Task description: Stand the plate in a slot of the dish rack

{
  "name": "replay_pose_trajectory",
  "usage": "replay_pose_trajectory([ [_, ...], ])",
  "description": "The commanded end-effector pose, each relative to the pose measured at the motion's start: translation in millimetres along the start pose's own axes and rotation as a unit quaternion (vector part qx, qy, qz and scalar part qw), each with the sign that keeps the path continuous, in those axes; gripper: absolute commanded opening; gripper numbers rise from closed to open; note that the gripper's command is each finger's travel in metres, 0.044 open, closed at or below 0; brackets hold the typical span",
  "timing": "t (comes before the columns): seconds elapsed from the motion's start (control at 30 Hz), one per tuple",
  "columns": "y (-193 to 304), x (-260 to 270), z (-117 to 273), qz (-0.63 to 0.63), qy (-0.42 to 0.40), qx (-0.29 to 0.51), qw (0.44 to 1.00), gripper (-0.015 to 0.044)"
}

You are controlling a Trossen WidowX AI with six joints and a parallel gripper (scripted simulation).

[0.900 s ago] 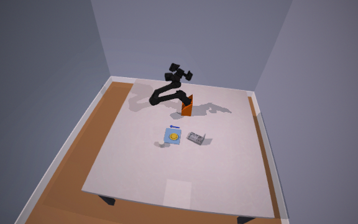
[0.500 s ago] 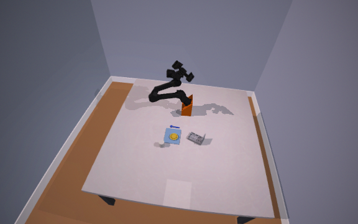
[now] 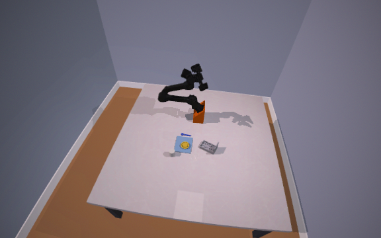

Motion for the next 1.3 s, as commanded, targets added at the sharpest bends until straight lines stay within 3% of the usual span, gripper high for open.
replay_pose_trajectory([
  [0.0,2.3,-5.0,-12.9,0.040,0.022,-0.004,0.999,0.0400],
  [0.5,1.8,-35.4,-68.1,0.220,0.157,0.002,0.963,0.0400],
  [1.27,-33.7,-124.7,-132.7,0.388,0.382,0.085,0.834,0.0400],
])
Point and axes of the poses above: the point midway between the two fingers, 35 mm back from their tips, its own z axis back along the fingers, its own x axis across the jaws, y = z × x, the point moved 10 cm from there along z, back along the fingers, and after that the axes turned 14 degrees about z, right-handed, at the moved point
